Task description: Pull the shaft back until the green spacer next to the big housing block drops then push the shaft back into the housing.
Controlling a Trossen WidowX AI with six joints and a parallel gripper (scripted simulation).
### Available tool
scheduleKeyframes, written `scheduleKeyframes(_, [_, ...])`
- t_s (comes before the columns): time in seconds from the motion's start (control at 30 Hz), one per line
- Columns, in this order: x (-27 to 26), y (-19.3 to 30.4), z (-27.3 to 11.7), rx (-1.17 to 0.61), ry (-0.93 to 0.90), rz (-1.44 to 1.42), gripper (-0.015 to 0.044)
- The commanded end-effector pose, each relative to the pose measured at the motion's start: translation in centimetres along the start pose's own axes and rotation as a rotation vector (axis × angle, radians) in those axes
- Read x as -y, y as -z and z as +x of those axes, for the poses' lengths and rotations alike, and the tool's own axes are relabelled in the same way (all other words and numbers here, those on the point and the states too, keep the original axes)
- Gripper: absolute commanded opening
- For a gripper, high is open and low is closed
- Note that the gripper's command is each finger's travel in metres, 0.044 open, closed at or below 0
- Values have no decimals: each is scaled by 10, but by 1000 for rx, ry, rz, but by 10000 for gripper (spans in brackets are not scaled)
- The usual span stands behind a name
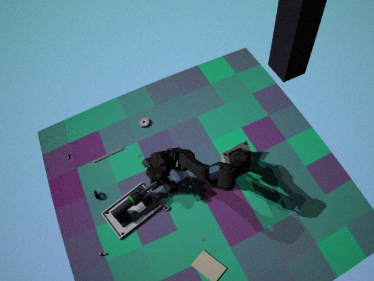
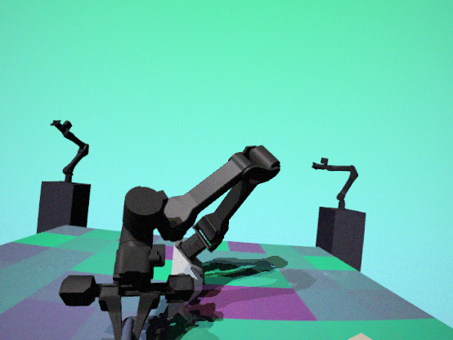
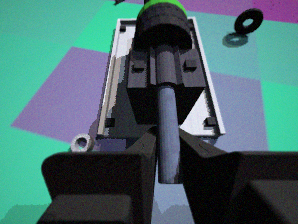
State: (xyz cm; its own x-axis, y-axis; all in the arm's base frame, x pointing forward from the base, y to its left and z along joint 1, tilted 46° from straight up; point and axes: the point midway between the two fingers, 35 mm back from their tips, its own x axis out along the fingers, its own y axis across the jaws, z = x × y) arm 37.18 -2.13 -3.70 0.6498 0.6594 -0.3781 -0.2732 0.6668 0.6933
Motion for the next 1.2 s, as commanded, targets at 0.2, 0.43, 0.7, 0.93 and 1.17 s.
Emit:
scheduleKeyframes(0.2, [0,2,-2,0,-3,2,0])
scheduleKeyframes(0.43, [0,3,-3,0,-3,2,0])
scheduleKeyframes(0.7, [0,3,-3,0,-3,2,0])
scheduleKeyframes(0.93, [0,4,-4,0,-3,2,0])
scheduleKeyframes(1.17, [0,4,-4,0,-3,2,0])
